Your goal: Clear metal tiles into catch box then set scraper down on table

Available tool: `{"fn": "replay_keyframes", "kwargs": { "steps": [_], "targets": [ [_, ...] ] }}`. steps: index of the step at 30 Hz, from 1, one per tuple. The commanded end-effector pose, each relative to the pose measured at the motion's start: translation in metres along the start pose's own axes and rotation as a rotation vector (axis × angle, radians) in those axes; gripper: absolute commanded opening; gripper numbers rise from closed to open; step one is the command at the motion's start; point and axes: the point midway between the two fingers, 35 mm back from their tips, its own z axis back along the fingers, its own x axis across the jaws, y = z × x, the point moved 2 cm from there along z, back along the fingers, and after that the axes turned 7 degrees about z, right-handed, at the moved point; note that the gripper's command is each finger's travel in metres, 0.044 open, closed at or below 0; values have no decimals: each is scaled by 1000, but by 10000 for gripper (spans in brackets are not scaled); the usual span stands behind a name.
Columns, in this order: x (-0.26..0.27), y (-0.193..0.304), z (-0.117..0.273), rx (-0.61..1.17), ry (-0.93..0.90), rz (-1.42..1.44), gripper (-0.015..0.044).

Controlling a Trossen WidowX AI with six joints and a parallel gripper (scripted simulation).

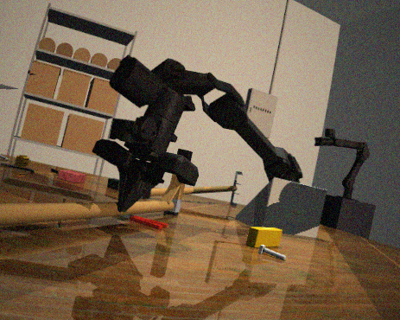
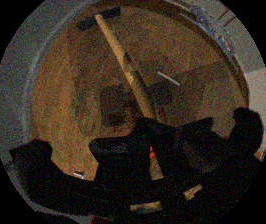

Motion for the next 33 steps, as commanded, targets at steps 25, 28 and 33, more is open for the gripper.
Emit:
{"fn": "replay_keyframes", "kwargs": {
  "steps": [25,28,33],
  "targets": [
    [4,-9,44,-33,8,-10,0],
    [10,-13,63,-53,15,-20,0],
    [20,-19,94,-87,24,-37,0]
  ]
}}
